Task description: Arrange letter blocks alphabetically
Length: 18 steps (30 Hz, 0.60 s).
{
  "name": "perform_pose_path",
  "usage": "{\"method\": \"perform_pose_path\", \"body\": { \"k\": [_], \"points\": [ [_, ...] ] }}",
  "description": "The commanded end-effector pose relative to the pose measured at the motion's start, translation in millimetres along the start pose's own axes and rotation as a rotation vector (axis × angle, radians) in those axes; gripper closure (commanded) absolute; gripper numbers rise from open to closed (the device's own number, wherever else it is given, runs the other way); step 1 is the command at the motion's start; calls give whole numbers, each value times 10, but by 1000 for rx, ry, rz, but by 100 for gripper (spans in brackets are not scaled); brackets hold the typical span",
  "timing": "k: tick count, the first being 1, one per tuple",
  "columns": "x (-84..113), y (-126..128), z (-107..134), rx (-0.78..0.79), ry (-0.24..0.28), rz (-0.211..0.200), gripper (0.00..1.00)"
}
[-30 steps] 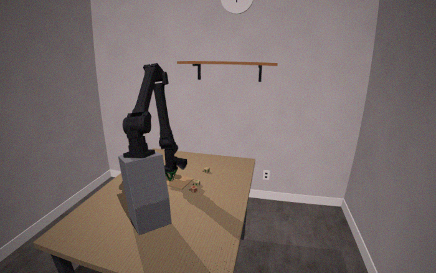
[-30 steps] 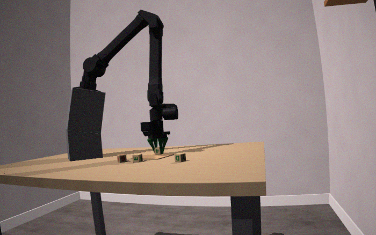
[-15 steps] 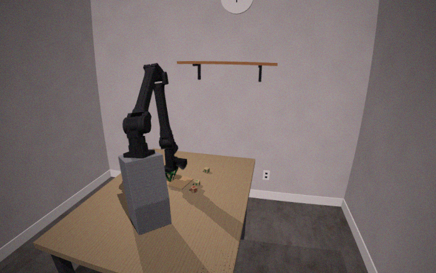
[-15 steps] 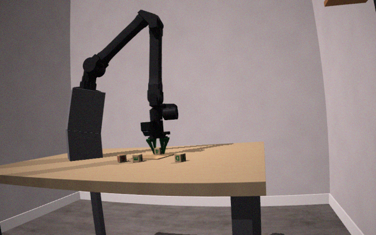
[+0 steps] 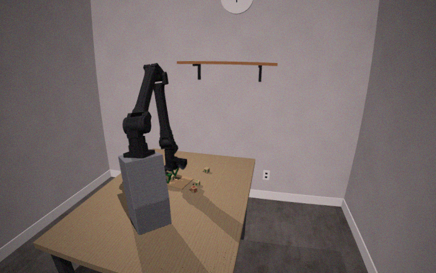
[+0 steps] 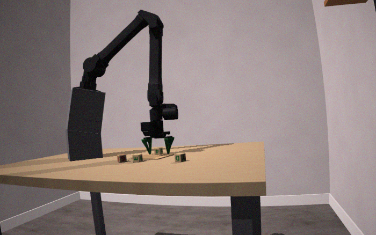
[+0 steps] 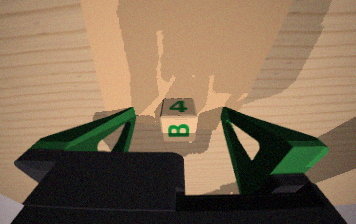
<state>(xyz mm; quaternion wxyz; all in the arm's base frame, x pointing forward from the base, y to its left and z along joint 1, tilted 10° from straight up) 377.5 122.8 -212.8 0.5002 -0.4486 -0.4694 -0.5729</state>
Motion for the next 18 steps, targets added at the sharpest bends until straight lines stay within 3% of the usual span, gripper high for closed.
{"method": "perform_pose_path", "body": {
  "k": [1,13,18],
  "points": [
    [-14,18,38,2,0,-12,3],
    [106,85,66,4,5,-28,3],
    [143,51,34,2,0,-14,3]
  ]
}}
Point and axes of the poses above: the point where the finger pads meet when closed, its own x axis back along the fingers, its own y axis across the jaws, z = x × y, the point moved 5 cm from there along x, back along the fingers, and after that the axes turned 9 degrees about -x, right-handed, at the moved point
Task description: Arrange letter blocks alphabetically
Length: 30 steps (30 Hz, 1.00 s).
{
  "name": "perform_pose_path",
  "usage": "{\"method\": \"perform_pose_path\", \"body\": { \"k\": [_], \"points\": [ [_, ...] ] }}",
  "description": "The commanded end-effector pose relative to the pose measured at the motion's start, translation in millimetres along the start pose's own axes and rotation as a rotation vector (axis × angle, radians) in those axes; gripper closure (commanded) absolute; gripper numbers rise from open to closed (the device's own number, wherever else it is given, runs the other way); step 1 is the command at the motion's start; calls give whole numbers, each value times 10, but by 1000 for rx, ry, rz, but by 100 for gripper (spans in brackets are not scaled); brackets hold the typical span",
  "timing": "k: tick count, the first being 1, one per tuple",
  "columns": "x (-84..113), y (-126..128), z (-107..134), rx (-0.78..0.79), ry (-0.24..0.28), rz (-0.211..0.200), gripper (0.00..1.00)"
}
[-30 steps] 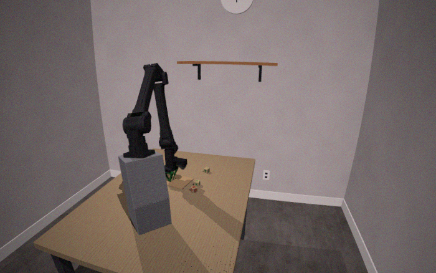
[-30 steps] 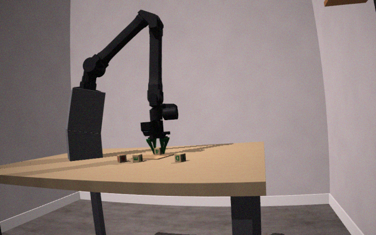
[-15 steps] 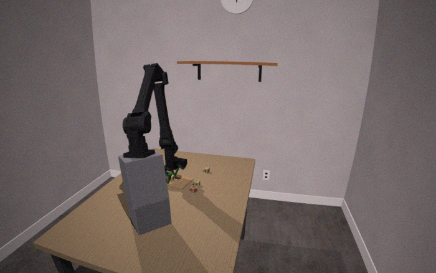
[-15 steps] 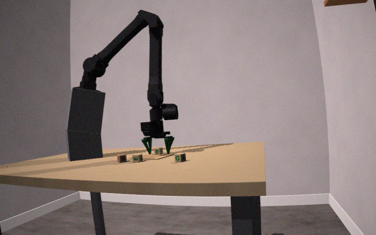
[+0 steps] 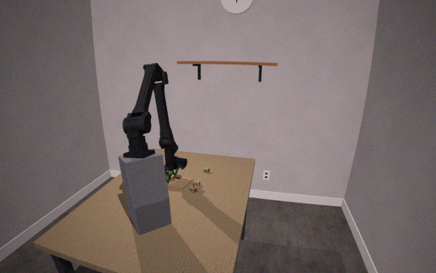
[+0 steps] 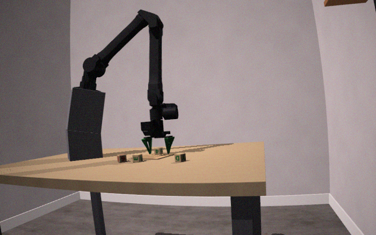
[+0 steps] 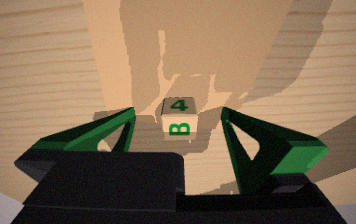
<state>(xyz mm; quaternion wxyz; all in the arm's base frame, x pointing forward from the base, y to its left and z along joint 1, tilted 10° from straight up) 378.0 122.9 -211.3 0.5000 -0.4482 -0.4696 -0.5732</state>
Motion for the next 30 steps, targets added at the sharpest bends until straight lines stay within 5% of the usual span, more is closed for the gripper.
{"method": "perform_pose_path", "body": {
  "k": [1,30],
  "points": [
    [129,45,30,1,0,-13,3],
    [480,55,-17,-1,0,-15,3]
  ]
}}
Point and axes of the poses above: the point where the finger pads meet when closed, its own x axis back along the fingers, its own y axis across the jaws, z = x × y, the point moved 5 cm from there along x, back along the fingers, and after that the axes turned 9 degrees about -x, right-handed, at the moved point
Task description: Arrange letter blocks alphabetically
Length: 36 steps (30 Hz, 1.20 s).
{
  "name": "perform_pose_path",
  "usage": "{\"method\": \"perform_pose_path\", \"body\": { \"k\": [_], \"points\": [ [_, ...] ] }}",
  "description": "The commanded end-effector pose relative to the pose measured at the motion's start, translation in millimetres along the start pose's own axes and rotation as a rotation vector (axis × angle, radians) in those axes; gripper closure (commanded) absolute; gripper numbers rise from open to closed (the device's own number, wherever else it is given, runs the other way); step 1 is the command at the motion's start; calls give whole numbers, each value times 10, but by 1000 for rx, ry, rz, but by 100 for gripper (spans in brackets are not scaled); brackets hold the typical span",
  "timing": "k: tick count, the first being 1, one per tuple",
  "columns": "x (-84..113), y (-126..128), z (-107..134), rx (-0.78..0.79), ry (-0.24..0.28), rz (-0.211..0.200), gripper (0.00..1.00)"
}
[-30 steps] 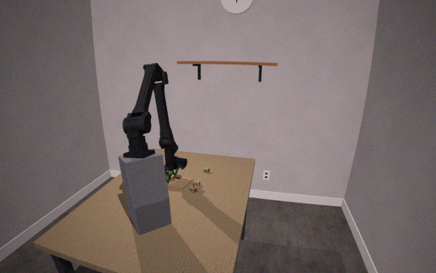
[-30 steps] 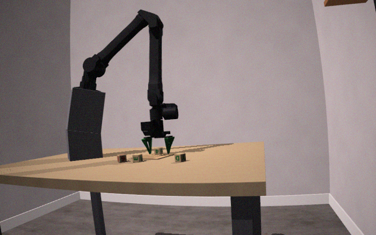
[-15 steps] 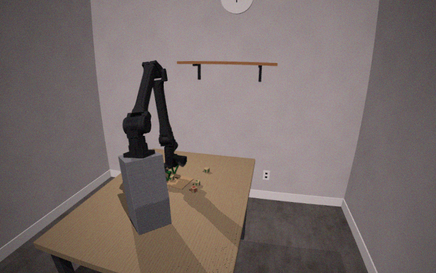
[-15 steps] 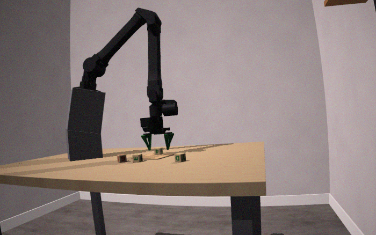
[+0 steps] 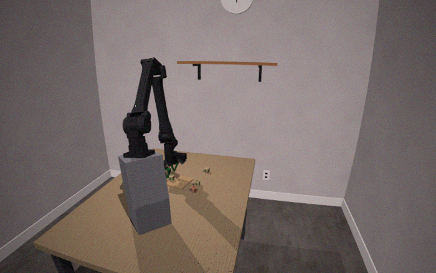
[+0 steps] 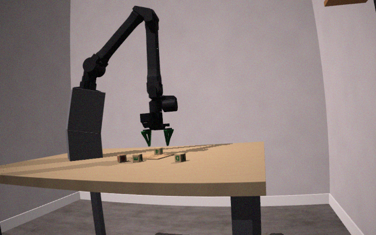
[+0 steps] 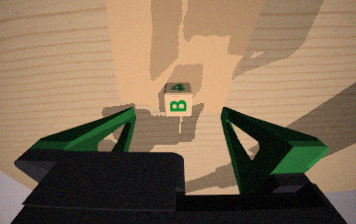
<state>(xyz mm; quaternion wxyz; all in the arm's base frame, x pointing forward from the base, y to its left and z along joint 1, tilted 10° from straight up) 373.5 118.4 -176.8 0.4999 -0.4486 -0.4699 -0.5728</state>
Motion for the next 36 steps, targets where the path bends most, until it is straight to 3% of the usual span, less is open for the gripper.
{"method": "perform_pose_path", "body": {
  "k": [1,24,36],
  "points": [
    [138,66,-26,-2,1,-15,3],
    [204,61,-17,-1,2,-15,3],
    [485,58,-27,0,3,-15,3]
  ]
}}
Point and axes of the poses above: the point where the finger pads meet when closed, its own x axis back along the fingers, its own y axis across the jaws, z = x × y, the point moved 5 cm from there along x, back along the fingers, and after that the axes turned 9 degrees about -x, right-handed, at the moved point
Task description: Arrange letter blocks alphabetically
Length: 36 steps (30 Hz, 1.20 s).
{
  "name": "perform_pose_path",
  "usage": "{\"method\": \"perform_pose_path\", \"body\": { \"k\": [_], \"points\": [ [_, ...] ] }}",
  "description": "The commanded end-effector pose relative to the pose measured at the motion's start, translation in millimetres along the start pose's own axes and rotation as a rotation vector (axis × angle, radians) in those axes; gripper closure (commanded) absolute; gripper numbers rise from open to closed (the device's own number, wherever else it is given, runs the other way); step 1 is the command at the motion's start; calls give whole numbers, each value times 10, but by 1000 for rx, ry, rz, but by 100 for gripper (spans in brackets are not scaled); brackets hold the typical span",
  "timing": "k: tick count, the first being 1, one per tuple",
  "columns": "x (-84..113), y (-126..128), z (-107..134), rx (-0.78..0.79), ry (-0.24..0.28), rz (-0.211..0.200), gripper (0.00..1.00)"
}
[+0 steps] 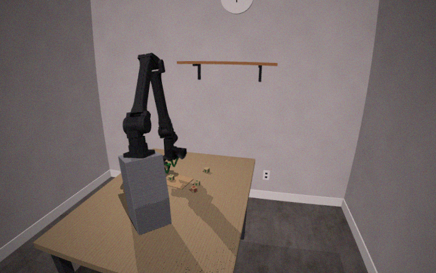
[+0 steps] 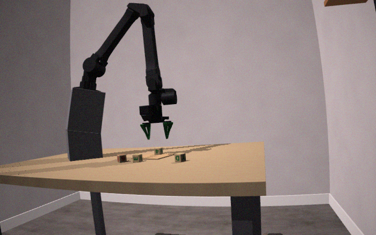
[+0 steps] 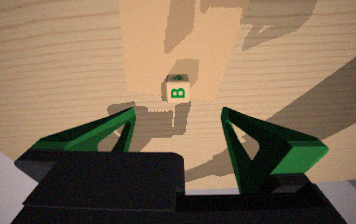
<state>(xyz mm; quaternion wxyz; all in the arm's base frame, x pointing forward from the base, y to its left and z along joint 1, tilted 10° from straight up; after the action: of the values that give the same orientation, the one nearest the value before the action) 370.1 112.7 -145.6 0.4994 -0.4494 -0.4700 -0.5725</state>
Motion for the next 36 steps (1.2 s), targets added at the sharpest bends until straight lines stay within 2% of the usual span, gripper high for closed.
{"method": "perform_pose_path", "body": {
  "k": [1,11,14,15,27,32,36],
  "points": [
    [192,62,-23,0,4,-16,3],
    [303,58,-17,-1,4,-16,3],
    [279,52,-13,0,3,-10,3],
    [272,57,-11,1,4,-13,0],
    [265,75,-21,3,3,-12,0],
    [180,220,-86,76,0,0,0],
    [153,543,-213,244,0,-4,0]
  ]
}}
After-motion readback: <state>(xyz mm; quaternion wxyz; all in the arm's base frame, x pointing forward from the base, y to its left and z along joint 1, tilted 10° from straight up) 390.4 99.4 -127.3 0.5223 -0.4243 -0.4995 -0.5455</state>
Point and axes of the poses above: the point where the finger pads meet when closed, its own x axis back along the fingers, its own y axis across the jaws, z = x × y, the point moved 5 cm from there along x, back along the fingers, and after that the axes turned 9 degrees about -x, right-handed, at the moved point
